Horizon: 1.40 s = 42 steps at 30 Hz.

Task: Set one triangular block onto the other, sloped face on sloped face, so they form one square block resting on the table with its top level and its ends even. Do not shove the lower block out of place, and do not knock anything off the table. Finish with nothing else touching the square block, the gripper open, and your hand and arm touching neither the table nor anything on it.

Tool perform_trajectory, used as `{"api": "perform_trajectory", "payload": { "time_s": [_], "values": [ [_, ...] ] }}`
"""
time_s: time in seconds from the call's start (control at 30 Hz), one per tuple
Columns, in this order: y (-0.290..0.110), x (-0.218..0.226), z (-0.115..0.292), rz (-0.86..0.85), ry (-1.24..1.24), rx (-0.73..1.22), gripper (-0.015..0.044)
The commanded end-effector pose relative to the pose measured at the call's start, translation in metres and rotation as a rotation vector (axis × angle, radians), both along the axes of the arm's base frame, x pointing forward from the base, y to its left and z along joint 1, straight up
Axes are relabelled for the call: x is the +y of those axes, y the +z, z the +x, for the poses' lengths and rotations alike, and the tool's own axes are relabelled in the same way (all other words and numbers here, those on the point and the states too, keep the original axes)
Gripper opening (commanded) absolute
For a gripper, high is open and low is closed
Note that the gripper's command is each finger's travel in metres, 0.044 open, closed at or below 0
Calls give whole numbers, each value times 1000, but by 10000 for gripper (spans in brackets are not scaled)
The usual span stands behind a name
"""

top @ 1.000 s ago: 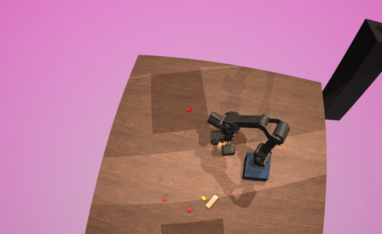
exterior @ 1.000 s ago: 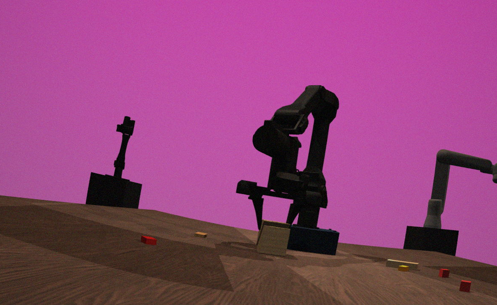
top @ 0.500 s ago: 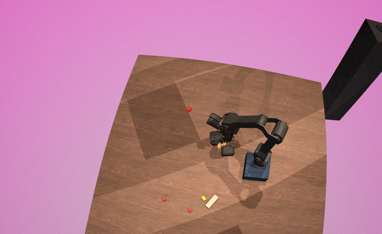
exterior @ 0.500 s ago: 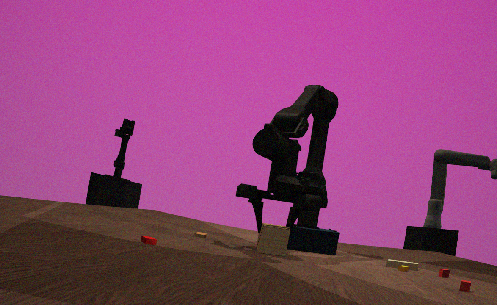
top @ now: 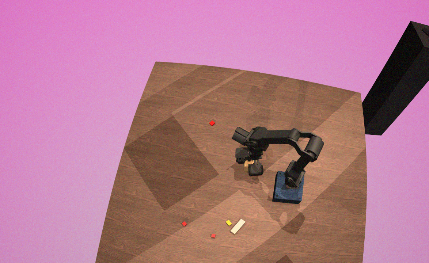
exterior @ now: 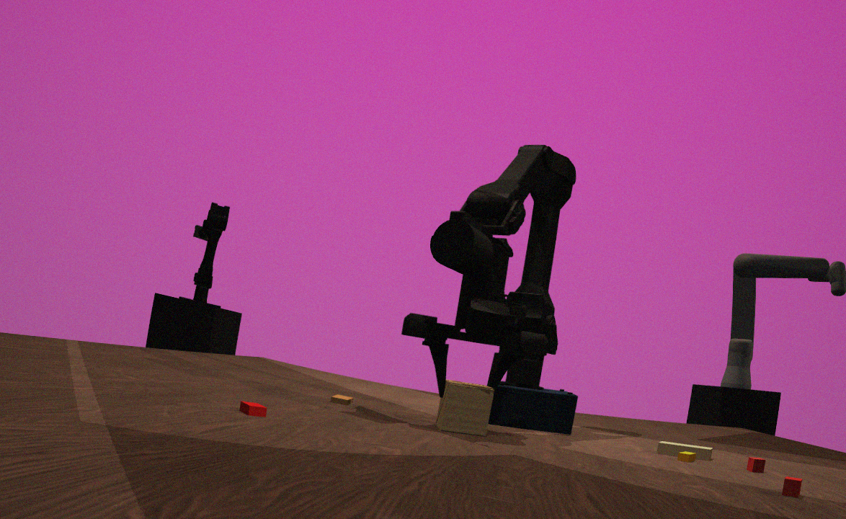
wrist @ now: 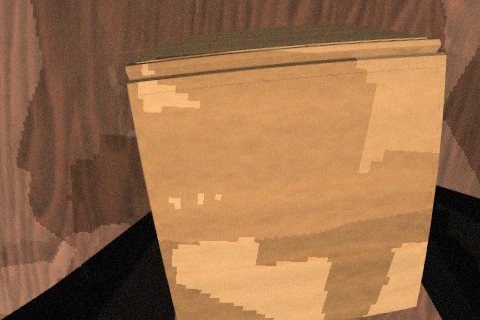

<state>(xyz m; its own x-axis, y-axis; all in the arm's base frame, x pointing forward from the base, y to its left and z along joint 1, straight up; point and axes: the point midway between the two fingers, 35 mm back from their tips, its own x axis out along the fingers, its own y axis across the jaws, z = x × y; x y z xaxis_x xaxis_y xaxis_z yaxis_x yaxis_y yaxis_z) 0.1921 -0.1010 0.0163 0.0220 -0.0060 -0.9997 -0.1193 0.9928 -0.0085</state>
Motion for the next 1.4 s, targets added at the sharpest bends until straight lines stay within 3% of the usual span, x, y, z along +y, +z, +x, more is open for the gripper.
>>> {"api": "perform_trajectory", "payload": {
  "time_s": [0.0,0.93,1.37],
  "values": [
    [0,-1,-1,-5,-6,3,0],
    [-2,0,0,-6,-7,3,0],
    [-2,0,0,-1,-2,0,341]
  ]
}}
